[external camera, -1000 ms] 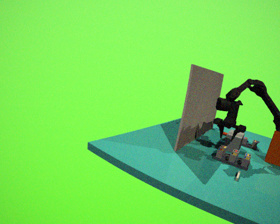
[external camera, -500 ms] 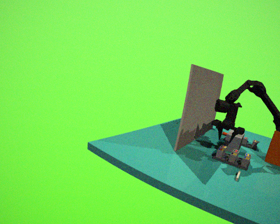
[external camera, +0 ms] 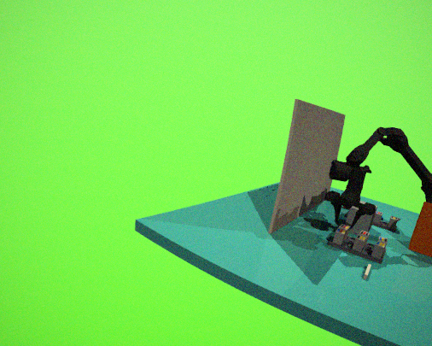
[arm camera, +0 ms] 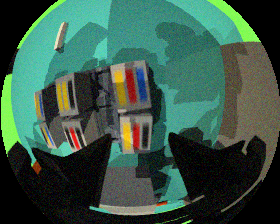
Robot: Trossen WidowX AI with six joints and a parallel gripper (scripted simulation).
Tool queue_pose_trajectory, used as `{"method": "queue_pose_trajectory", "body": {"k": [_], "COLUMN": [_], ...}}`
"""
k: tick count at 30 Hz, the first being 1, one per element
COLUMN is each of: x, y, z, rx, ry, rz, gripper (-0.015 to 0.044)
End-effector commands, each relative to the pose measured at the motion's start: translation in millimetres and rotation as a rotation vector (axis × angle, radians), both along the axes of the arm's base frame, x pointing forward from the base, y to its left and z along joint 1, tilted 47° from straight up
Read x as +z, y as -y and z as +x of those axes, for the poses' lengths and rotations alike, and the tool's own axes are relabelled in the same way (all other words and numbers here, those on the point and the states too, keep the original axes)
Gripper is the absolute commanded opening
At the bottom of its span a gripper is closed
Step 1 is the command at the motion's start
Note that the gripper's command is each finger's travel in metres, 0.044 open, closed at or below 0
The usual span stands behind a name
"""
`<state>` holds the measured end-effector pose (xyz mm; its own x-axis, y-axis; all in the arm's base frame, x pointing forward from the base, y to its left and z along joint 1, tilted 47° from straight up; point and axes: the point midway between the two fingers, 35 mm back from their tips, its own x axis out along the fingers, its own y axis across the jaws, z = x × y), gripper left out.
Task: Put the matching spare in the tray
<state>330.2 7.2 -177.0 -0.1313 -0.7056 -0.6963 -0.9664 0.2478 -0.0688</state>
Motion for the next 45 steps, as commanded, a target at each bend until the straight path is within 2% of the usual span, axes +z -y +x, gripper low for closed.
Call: {"method": "queue_pose_trajectory", "body": {"k": [1, 32, 37, 44, 45], "x": [-5, -27, -27, -27, -27], "y": [7, 31, 30, 30, 30], "z": [-4, -11, -10, -10, -10], "rx": [0.002, 0.001, -0.003, -0.003, -0.003], "ry": [-0.01, -0.011, -0.007, -0.007, -0.007], "rz": [-0.005, -0.009, -0.007, -0.007, -0.007], "gripper": [0.03, 0.03, 0.0169, 0.0122, 0.0096]}}
